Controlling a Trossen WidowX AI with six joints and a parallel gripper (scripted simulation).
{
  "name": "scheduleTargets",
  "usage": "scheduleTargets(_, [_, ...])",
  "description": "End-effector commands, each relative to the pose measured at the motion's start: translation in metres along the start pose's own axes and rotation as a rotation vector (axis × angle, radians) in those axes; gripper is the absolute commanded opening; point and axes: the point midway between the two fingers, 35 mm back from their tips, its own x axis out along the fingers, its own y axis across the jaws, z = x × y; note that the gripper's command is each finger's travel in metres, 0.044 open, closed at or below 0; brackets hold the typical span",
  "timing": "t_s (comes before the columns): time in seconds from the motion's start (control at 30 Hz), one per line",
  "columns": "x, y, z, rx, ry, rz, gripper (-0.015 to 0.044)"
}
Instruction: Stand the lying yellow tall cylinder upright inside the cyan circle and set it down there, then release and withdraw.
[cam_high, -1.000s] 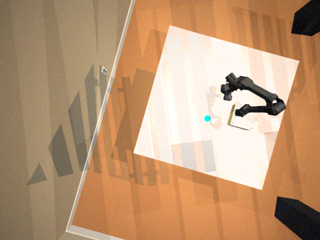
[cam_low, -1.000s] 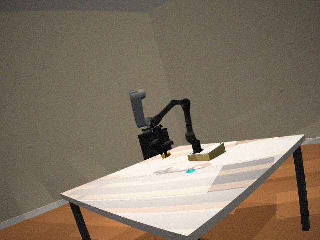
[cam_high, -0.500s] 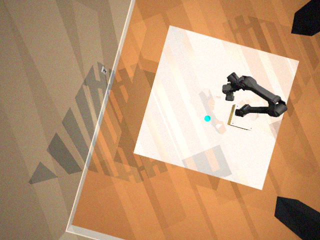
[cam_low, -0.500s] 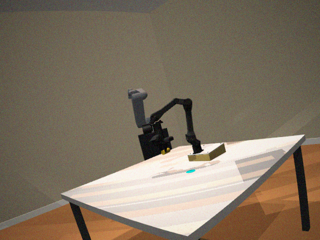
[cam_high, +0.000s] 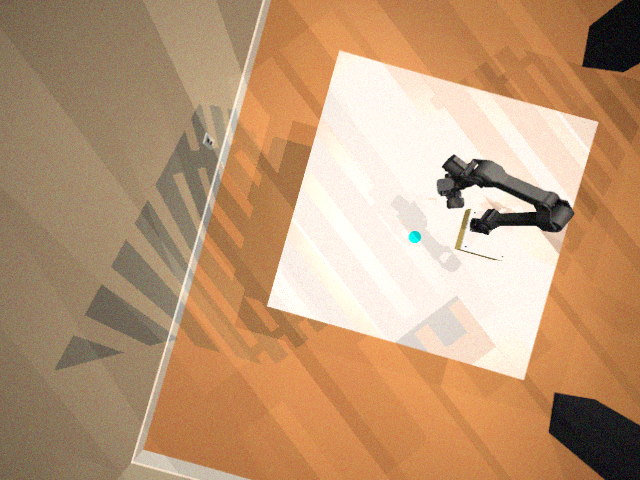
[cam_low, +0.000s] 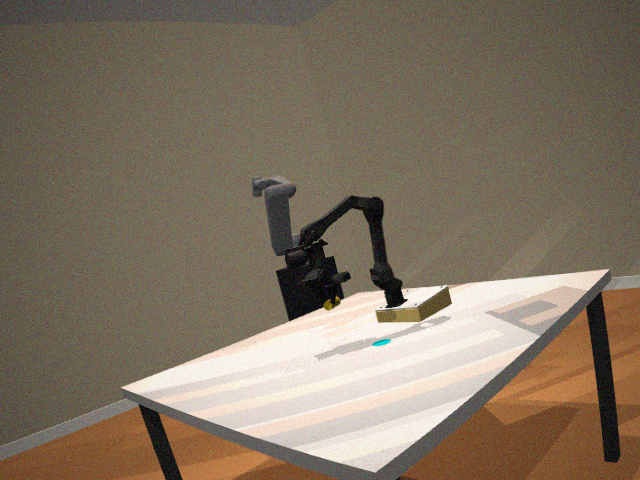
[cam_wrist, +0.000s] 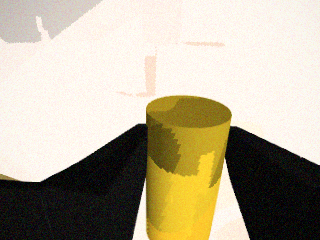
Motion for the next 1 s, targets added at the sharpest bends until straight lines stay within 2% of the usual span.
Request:
scheduleTargets(0.0, [-0.002, 0.006, 0.008, -0.042, 0.002, -0.007, 0.0105])
scheduleTargets(0.97, [-0.01, 0.075, 0.059, -0.379, -0.003, -0.008, 0.0105])
